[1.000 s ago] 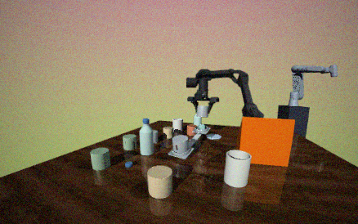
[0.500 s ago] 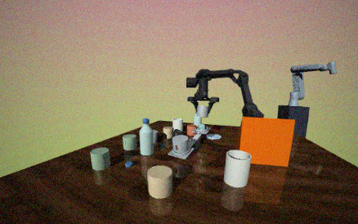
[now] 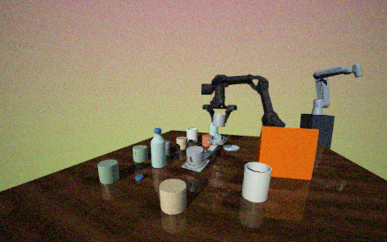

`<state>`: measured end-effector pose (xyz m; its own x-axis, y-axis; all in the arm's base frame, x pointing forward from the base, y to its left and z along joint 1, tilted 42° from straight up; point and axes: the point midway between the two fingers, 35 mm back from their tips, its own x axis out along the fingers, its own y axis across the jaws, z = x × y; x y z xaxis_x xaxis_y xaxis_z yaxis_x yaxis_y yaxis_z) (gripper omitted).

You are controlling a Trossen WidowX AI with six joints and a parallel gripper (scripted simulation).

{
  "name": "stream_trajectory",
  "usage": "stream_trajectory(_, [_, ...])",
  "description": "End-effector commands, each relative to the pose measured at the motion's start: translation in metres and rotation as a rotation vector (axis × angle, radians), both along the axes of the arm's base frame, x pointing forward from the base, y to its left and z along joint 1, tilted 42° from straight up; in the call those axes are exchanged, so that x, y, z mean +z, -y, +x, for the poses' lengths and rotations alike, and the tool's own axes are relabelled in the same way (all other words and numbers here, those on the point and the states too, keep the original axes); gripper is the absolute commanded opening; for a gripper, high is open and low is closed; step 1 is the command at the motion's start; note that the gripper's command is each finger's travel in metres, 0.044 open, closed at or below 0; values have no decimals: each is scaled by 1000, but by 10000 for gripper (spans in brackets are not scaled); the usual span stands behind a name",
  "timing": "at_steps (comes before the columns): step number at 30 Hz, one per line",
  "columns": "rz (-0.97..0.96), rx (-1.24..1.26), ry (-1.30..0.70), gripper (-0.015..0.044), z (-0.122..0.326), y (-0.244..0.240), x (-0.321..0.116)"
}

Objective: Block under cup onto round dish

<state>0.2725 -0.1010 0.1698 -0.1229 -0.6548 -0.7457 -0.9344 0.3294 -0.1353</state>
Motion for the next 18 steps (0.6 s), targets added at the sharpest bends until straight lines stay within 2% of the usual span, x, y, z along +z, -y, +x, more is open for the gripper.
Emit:
stream_trajectory(1, [0,2,-1,0,0,0,0])
stream_trajectory(9, [2,2,-1,0,0,1,0])
stream_trajectory(18, [51,-12,2,0,-31,40,6])
